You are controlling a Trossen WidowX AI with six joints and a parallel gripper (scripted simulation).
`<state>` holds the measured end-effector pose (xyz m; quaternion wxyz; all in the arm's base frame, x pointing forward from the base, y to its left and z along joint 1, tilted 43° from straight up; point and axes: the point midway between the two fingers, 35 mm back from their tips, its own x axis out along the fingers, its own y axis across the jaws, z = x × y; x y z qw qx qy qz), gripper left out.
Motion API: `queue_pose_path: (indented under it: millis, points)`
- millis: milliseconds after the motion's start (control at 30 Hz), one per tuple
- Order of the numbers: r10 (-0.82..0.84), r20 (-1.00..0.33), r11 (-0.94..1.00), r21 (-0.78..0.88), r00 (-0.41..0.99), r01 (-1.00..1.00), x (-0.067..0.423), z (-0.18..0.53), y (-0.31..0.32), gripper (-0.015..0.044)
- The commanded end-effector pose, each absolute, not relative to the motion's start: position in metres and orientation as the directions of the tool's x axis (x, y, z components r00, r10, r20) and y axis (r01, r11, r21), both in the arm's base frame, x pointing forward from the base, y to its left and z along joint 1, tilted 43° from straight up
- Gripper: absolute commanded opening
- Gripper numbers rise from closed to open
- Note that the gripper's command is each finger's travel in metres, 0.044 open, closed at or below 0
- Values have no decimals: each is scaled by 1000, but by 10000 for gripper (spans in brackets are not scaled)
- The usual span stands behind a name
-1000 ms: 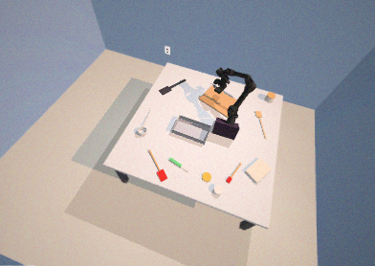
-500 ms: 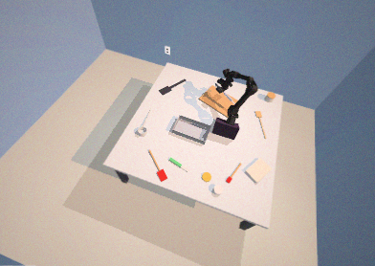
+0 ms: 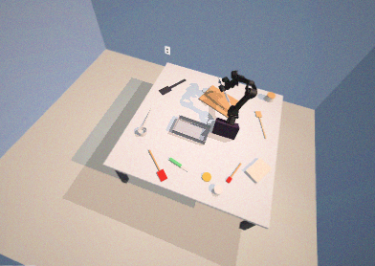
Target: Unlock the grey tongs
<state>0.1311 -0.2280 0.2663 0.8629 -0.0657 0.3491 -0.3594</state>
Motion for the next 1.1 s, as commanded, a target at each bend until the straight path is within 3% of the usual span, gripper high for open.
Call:
queue_pose_path:
  millis: [0,667,1067]
  points:
    - [-674,-460,738,-372,579,563,129,279,-221,-150]
    - [-596,-100,705,-541,796,460,119,313,-179,-150]
    - [-524,-17,651,-652,851,388,118,315,-155,-150]
